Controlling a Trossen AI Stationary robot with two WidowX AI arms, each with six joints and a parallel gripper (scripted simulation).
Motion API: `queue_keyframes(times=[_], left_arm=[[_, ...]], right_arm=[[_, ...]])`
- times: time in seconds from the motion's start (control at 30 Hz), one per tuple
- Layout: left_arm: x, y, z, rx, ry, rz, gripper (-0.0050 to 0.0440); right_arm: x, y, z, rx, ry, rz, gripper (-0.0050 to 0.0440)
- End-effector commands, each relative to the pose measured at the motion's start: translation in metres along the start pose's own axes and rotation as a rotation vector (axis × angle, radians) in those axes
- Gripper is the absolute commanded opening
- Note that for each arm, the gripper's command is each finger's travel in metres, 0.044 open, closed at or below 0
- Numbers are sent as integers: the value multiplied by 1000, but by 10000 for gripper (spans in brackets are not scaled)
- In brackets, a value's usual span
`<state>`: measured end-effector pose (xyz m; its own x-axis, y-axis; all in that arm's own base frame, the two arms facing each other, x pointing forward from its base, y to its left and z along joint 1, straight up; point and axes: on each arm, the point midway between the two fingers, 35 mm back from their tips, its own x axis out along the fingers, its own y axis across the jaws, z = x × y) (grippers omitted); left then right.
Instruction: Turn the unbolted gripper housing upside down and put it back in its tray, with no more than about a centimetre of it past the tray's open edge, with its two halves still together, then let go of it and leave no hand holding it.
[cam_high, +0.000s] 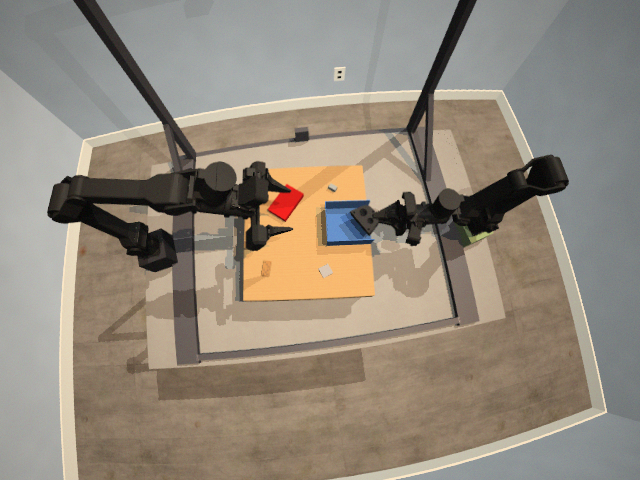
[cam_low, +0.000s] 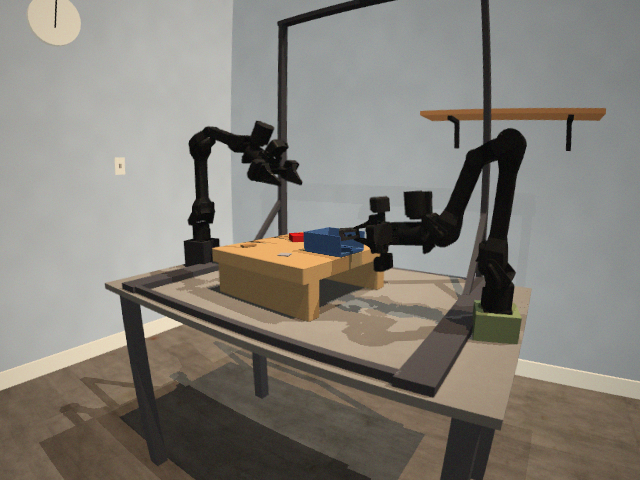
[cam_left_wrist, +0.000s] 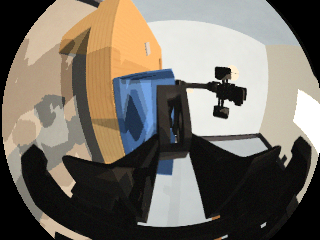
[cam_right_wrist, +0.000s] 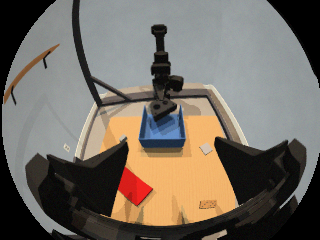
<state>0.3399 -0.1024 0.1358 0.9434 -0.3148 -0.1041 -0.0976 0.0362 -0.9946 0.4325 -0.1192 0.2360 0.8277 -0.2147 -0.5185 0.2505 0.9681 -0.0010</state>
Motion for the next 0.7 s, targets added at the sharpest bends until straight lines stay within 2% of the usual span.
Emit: queue_keyframes(times=[0.0, 0.67], left_arm=[[1, -3, -1, -2, 5, -18, 118], [1, 9, -1, -2, 5, -18, 118]], right_arm=[[-5, 1, 9, -3, -24, 5, 440], [-5, 1, 9, -3, -24, 5, 440]])
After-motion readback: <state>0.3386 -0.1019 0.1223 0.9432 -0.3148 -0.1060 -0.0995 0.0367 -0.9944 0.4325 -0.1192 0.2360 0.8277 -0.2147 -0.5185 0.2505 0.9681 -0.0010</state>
